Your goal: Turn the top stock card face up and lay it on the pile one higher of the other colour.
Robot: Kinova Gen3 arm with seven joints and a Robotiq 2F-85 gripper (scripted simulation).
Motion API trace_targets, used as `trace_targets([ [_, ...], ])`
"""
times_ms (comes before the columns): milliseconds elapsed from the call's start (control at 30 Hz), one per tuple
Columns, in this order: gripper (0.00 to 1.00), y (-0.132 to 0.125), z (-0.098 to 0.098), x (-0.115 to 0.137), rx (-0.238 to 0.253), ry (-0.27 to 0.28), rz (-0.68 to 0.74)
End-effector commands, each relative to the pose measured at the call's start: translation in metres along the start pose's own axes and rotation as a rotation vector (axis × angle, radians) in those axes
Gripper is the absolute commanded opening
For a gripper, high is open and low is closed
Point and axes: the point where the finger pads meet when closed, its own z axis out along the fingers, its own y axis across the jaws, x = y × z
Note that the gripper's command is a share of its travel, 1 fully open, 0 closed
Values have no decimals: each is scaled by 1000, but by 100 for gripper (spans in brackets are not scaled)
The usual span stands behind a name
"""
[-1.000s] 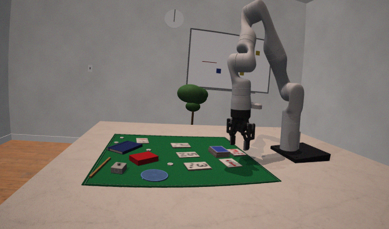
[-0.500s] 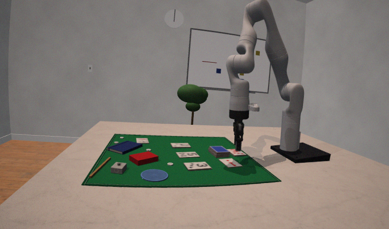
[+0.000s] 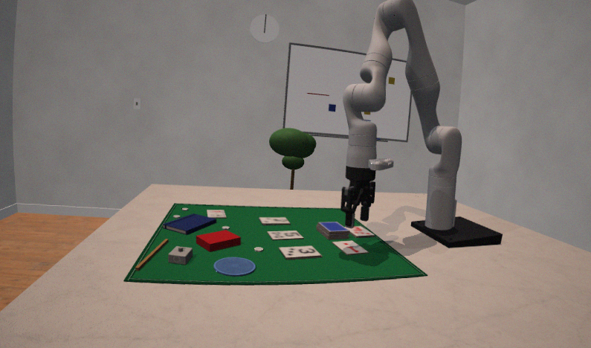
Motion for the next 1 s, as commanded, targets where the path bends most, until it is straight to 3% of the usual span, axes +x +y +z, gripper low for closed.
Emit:
trace_targets([
  [0, 85, 2, -2, 1, -6, -9, 63],
  [200, 85, 3, -2, -3, -17, -15, 246],
  [533, 85, 4, -3, -7, -30, -19, 420],
  [967, 85, 5, -4, -10, -39, -21, 534],
])
